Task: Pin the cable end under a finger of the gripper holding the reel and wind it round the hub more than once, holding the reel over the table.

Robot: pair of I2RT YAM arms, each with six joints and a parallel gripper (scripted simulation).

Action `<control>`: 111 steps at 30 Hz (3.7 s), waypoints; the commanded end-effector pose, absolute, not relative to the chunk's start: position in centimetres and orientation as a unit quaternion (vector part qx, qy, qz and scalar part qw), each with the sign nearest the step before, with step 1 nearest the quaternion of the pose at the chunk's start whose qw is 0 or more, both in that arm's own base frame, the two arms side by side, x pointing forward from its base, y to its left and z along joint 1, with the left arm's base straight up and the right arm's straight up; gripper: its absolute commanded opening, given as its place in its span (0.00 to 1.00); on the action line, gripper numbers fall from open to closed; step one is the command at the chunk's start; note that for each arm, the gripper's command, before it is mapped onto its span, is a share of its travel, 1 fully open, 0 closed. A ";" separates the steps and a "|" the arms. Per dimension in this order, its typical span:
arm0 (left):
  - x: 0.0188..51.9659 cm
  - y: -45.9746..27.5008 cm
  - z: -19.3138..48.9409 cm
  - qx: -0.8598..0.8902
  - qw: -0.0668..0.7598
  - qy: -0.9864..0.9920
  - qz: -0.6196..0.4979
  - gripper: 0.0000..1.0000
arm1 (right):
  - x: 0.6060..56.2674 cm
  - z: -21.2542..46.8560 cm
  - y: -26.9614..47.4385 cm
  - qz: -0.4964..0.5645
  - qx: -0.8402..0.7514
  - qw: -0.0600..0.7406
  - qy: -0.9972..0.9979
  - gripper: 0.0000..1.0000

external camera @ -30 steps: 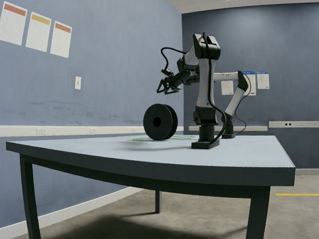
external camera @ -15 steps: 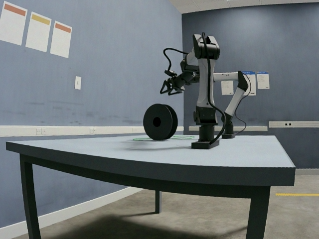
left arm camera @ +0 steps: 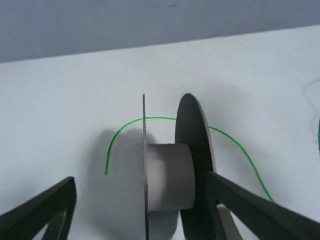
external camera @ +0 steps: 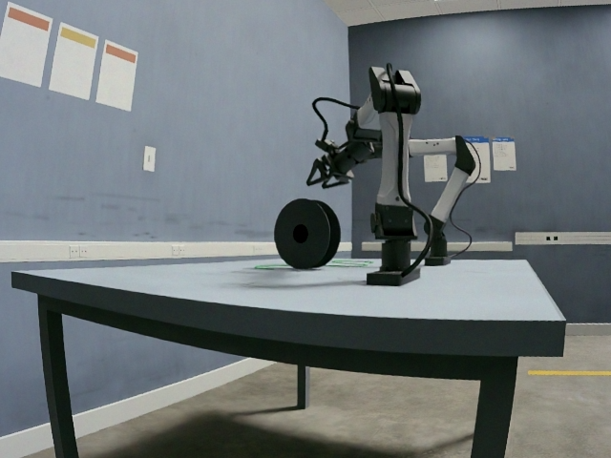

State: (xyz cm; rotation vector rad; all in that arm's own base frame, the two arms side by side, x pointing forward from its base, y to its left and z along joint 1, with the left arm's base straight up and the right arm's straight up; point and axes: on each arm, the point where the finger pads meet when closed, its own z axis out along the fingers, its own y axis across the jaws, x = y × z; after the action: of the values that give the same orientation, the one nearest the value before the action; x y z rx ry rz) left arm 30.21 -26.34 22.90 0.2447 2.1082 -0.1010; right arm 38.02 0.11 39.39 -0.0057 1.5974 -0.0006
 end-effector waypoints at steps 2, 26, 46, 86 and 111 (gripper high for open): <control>30.9 -26.6 21.1 0.095 0.488 0.866 -0.044 0.75 | 38.0 39.9 -0.1 0.002 0.003 0.707 0.707 1.00; 30.9 -26.6 21.9 0.086 0.506 0.856 -0.062 0.75 | 38.0 39.9 -0.1 0.002 0.003 0.707 0.707 1.00; 31.5 -26.7 19.3 0.097 0.489 0.866 -0.045 0.75 | 38.0 39.9 -0.1 0.002 0.003 0.707 0.707 1.00; 36.8 -28.4 17.0 0.094 0.494 0.863 -0.051 0.75 | 38.0 39.9 -0.1 0.002 0.003 0.707 0.707 1.00; 35.7 -27.5 17.9 0.092 0.500 0.860 -0.052 0.75 | 38.0 39.9 -0.1 0.002 0.003 0.707 0.707 1.00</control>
State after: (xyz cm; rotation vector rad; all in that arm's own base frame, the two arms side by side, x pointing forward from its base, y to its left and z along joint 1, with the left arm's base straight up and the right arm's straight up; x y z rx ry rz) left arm 36.05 -27.79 16.97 0.2247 2.1017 -0.1144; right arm 38.02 0.11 39.39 -0.0057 1.5973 -0.0006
